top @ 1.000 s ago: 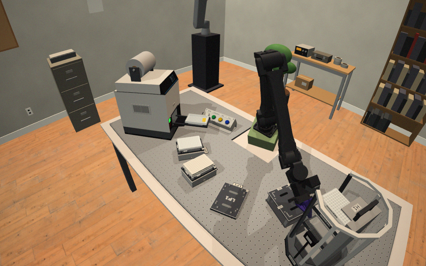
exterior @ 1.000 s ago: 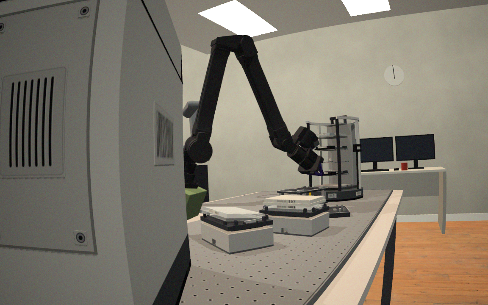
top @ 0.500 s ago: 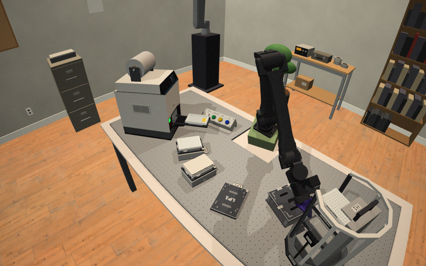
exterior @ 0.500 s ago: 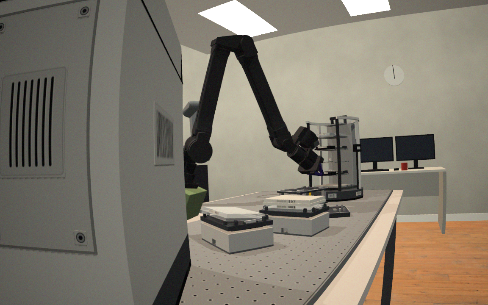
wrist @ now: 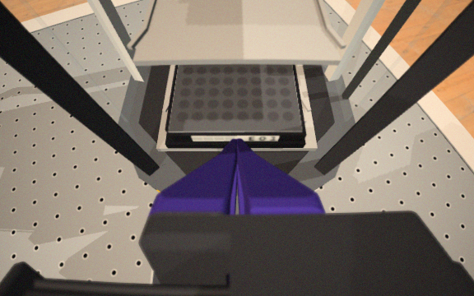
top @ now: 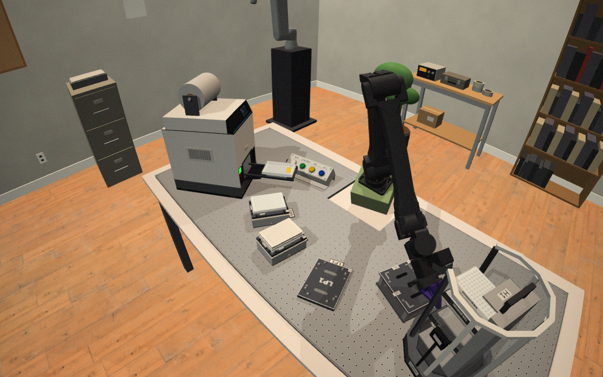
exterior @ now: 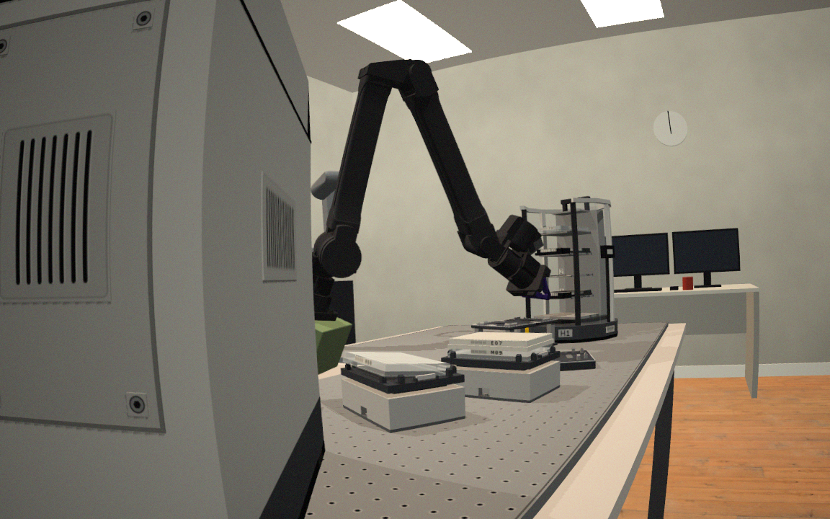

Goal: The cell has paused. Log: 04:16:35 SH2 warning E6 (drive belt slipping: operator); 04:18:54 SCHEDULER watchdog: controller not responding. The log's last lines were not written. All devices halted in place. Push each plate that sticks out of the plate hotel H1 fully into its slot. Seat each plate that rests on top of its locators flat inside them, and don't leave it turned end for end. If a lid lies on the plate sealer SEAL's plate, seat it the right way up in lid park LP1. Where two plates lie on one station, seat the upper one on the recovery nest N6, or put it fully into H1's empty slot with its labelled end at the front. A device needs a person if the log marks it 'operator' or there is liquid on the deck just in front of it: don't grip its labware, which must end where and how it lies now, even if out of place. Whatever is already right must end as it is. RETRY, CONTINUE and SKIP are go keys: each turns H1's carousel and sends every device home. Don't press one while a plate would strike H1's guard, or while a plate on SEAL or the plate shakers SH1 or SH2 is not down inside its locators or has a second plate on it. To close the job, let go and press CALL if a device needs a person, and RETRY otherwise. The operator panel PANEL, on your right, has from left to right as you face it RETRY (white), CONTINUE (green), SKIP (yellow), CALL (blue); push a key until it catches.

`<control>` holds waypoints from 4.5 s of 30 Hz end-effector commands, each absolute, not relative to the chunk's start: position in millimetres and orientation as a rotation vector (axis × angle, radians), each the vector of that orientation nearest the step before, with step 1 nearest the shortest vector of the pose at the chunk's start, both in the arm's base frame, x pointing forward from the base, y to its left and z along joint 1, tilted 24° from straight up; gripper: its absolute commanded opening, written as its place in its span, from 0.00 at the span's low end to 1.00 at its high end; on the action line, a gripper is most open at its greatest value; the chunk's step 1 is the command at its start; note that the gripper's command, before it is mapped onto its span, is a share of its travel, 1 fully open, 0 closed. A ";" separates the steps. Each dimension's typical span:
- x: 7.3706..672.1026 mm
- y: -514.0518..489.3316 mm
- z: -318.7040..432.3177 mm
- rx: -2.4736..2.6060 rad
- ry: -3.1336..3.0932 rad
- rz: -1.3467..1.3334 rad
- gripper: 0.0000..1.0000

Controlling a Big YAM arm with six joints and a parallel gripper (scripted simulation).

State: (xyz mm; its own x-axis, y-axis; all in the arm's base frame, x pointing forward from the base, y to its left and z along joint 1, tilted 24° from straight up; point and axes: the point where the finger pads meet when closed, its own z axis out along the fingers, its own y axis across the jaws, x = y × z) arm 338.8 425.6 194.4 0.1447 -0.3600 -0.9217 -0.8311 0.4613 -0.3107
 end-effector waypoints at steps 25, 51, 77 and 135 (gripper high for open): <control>330.5 396.1 204.0 -1.093 1.408 0.465 0.00; 316.0 364.2 192.8 -1.095 1.408 0.463 0.00; 300.1 329.3 180.6 -1.097 1.409 0.461 0.00; 256.8 312.9 275.8 -1.086 1.396 0.491 0.00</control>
